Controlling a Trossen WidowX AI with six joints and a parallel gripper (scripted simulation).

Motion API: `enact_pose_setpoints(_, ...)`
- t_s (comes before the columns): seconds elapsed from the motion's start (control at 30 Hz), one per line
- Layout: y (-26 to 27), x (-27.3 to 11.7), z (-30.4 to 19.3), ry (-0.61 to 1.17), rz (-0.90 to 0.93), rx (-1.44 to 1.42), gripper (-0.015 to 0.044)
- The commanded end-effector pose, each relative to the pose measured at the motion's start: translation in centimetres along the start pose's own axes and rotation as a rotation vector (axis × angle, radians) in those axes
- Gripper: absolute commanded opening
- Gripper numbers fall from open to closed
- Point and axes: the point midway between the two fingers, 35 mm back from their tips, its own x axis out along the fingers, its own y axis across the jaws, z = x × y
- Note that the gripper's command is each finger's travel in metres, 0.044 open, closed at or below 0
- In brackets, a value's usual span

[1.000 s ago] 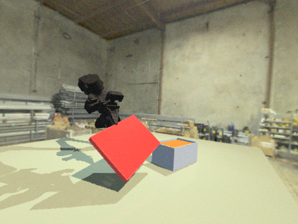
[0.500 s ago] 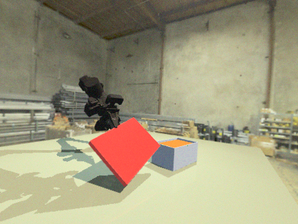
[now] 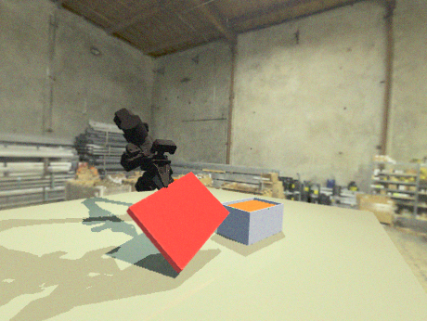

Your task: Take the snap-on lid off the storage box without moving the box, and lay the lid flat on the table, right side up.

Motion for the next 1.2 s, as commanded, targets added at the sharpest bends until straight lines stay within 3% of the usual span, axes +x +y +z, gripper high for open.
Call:
enact_pose_setpoints(0.0,0.0,0.2,-0.1,0.006,0.01,-0.003,0.0)
enact_pose_setpoints(1.17,-2.1,2.0,-0.1,0.005,0.01,-0.004,0.0)
